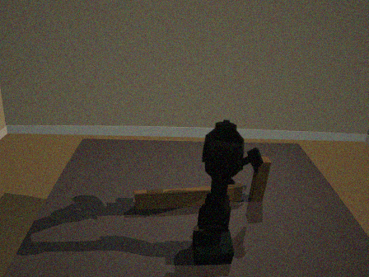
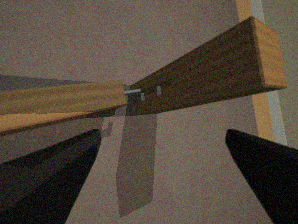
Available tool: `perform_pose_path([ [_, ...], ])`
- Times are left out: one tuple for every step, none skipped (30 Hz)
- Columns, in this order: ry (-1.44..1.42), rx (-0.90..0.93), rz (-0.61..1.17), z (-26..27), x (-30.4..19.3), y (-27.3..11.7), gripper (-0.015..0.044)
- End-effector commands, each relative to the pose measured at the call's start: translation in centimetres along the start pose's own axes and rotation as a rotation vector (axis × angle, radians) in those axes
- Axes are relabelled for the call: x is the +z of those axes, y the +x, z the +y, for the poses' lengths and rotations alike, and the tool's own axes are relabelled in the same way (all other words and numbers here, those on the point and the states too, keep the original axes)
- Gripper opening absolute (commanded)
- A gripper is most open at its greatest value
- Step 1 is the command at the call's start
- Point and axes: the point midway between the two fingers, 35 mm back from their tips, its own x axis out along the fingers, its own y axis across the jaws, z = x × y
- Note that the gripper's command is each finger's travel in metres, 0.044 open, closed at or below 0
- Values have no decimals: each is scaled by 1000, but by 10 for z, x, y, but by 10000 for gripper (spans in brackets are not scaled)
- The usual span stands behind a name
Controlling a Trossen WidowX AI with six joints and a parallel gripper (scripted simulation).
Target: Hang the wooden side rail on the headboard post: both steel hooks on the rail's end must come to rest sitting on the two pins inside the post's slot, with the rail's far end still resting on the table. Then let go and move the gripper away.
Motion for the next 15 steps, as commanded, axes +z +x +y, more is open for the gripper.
perform_pose_path([
  [762, -129, -73, 5, 3, -5, 440],
  [821, -135, -84, 5, 3, -6, 440],
  [881, -140, -96, 5, 4, -7, 440],
  [941, -144, -106, 6, 4, -7, 440],
  [994, -146, -116, 6, 4, -8, 440],
  [1015, -148, -120, 6, 5, -8, 440],
  [1023, -148, -122, 6, 5, -8, 440],
  [1023, -148, -122, 6, 5, -8, 440],
  [1023, -148, -122, 6, 5, -8, 440],
  [1023, -148, -122, 6, 5, -8, 440],
  [1023, -148, -122, 6, 5, -8, 440],
  [1023, -148, -122, 6, 5, -8, 440],
  [1023, -148, -122, 6, 5, -8, 440],
  [1023, -148, -122, 6, 5, -8, 440],
  [1023, -148, -122, 6, 5, -8, 440],
])
